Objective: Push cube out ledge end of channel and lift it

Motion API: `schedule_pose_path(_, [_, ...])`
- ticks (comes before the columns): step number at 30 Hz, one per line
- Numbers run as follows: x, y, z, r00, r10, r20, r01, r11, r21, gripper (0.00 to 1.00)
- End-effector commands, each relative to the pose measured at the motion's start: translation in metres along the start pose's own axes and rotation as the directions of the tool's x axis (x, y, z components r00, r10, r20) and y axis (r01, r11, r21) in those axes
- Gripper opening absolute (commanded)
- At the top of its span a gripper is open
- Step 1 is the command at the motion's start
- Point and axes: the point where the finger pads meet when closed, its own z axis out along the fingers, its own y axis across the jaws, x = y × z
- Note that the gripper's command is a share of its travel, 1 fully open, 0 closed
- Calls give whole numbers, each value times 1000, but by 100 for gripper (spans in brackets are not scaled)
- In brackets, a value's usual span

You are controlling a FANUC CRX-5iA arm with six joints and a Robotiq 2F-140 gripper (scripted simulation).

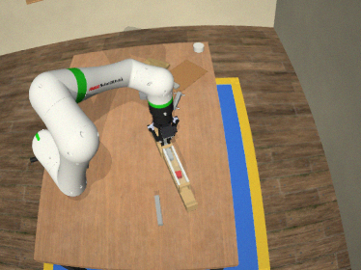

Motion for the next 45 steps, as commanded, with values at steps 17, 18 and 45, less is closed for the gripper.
schedule_pose_path(17, [0, -1, -1, 1000, 0, 0, 0, 1000, 2, 30])
schedule_pose_path(18, [0, -1, -1, 1000, 0, 0, 0, 1000, 2, 30])
schedule_pose_path(45, [0, -1, -68, 1000, 0, 0, 0, 1000, 2, 30])
